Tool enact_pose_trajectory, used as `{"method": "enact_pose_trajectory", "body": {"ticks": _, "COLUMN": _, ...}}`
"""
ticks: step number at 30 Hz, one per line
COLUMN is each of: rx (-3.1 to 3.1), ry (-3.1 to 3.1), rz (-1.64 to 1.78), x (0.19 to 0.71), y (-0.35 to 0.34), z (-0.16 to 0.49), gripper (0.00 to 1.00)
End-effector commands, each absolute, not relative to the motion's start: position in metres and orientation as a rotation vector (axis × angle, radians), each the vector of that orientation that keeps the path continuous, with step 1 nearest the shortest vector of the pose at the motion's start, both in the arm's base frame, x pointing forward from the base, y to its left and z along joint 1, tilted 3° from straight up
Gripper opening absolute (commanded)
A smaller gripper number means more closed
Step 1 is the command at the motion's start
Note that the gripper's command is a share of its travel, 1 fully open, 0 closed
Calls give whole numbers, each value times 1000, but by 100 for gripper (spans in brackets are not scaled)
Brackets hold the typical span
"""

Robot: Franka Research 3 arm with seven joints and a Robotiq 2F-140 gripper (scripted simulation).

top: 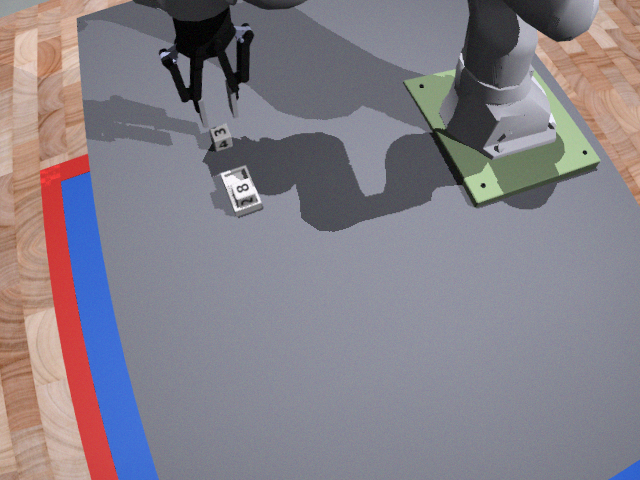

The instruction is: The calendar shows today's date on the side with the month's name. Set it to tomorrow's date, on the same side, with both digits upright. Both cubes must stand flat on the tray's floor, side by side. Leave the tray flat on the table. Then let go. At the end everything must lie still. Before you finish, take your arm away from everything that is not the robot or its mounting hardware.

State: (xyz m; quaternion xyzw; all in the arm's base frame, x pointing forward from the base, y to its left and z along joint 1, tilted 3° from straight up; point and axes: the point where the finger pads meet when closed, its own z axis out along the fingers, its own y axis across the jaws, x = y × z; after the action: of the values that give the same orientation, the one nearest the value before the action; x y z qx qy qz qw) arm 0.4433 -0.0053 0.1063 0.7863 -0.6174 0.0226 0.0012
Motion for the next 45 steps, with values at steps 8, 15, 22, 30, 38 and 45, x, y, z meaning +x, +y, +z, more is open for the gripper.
{"method": "enact_pose_trajectory", "body": {"ticks": 8, "rx": 2473, "ry": -1945, "rz": 79, "x": 447, "y": -6, "z": 93, "gripper": 28}}
{"method": "enact_pose_trajectory", "body": {"ticks": 15, "rx": 2473, "ry": -1945, "rz": 79, "x": 447, "y": -6, "z": 84, "gripper": 28}}
{"method": "enact_pose_trajectory", "body": {"ticks": 22, "rx": 2473, "ry": -1945, "rz": 79, "x": 447, "y": -6, "z": 79, "gripper": 28}}
{"method": "enact_pose_trajectory", "body": {"ticks": 30, "rx": 2473, "ry": -1945, "rz": 79, "x": 447, "y": -6, "z": 76, "gripper": 28}}
{"method": "enact_pose_trajectory", "body": {"ticks": 38, "rx": 2473, "ry": -1945, "rz": 79, "x": 447, "y": -6, "z": 76, "gripper": 28}}
{"method": "enact_pose_trajectory", "body": {"ticks": 45, "rx": 2473, "ry": -1945, "rz": 79, "x": 447, "y": -6, "z": 76, "gripper": 28}}
